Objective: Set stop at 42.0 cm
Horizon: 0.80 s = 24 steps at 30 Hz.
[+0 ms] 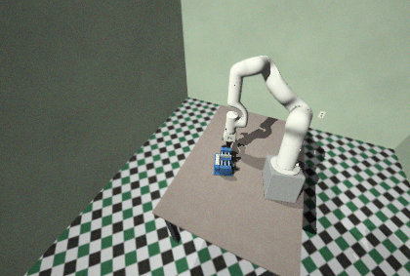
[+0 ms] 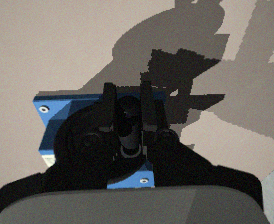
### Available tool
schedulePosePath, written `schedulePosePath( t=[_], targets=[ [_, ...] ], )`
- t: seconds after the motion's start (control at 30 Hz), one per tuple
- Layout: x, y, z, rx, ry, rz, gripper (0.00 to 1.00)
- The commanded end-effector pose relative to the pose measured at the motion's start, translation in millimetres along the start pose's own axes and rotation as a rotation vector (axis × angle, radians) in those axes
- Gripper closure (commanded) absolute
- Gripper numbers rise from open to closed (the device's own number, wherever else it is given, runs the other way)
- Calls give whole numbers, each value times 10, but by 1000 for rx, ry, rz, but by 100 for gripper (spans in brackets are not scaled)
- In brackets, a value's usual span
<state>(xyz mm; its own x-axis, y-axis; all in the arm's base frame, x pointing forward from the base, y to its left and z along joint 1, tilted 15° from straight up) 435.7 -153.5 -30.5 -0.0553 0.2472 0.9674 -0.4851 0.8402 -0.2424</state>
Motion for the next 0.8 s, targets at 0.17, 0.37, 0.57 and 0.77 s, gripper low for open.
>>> schedulePosePath(
  t=[0.17,0.37,0.57,0.77],
  targets=[
    [6,-4,-6,0,-1,1,94],
    [8,-5,-8,0,-1,1,94],
    [14,-6,-12,0,-1,1,94],
    [21,-7,-18,0,-1,1,94]
  ],
)
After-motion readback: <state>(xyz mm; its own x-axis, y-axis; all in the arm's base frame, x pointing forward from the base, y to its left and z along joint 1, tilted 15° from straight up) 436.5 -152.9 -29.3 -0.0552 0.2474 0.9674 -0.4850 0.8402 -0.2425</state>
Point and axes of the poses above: the point where the finger pads meet when closed, its own x axis back along the fingers, its own z axis across the jaws, y = z × x, the point moved 1 cm from there along x, back along the fingers, and after that the axes turned 13 degrees about x, right-handed, at the moved point
